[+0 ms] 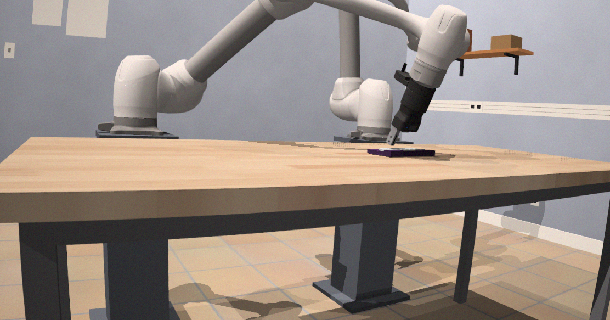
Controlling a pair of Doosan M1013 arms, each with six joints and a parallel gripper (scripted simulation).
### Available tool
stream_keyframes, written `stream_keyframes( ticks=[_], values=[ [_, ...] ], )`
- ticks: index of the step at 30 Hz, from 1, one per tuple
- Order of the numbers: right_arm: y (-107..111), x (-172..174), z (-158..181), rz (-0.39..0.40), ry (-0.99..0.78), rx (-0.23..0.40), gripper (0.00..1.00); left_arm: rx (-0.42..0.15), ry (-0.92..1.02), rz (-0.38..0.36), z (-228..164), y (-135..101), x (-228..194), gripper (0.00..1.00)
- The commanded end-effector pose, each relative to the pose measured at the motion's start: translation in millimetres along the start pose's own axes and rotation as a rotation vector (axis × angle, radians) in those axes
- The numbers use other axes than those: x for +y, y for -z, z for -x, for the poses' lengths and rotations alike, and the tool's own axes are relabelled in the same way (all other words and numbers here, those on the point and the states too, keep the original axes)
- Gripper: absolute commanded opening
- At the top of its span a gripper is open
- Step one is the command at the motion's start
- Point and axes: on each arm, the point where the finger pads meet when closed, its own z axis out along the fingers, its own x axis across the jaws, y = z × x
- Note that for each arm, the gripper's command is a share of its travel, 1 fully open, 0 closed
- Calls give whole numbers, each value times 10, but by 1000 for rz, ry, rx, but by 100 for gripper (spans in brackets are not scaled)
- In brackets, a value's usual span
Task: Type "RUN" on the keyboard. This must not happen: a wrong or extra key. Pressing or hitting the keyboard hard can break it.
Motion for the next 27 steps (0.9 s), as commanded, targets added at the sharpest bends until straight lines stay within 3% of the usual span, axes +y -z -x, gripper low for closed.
stream_keyframes(
  ticks=[1,8,15,27],
  values=[
    [13,-4,-111,1,0,1,0,0,0,1,-1,5,1,100],
    [14,-5,-656,1,1,1,0,0,0,1,-1,5,1,100],
    [15,-5,-974,1,1,1,0,0,0,1,-1,5,1,100],
    [8,-2,-1069,1,1,1,0,0,0,1,-1,5,1,100]
  ],
)
